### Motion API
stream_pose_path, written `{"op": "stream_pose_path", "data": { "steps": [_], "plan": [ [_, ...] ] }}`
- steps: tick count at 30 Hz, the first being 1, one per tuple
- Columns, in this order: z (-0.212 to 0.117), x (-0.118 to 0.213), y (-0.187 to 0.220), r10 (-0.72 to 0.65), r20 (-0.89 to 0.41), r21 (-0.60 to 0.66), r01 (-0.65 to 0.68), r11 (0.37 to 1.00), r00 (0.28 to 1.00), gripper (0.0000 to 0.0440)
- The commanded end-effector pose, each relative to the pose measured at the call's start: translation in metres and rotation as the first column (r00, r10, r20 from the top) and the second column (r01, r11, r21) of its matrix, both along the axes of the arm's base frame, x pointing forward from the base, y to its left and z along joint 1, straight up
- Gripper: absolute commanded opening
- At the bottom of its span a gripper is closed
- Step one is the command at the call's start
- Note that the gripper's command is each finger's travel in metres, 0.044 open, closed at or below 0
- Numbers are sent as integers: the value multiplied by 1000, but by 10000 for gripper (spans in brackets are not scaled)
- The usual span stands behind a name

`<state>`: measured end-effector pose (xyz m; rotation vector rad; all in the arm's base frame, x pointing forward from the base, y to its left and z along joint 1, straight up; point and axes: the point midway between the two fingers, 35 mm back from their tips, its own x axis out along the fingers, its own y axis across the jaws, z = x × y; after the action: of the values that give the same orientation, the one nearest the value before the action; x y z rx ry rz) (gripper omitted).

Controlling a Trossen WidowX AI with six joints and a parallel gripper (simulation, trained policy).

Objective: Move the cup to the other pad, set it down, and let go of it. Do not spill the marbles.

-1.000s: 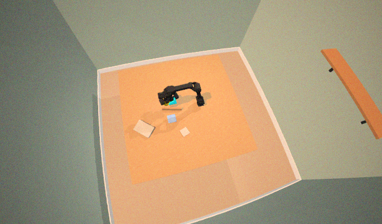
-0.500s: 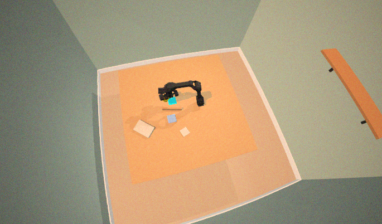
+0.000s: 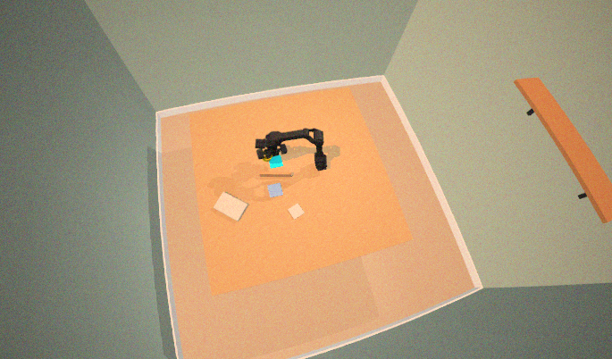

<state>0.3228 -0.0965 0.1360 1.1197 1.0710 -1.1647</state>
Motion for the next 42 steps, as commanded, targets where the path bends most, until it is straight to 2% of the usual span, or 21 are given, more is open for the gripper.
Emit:
{"op": "stream_pose_path", "data": {
  "steps": [1, 23, 34, 39, 42],
  "plan": [
    [-5, -4, -2, -22, 13, 3, 22, 1000, 1000, 1],
    [-53, -34, 0, -100, -10, 20, 100, 995, 995, 15],
    [-67, -49, -5, -153, -27, 14, 153, 988, 988, 83],
    [-59, -43, -11, -172, 34, 19, 171, 985, 985, 185],
    [-55, -42, -11, -176, 61, 27, 175, 984, 983, 187]
  ]
}}
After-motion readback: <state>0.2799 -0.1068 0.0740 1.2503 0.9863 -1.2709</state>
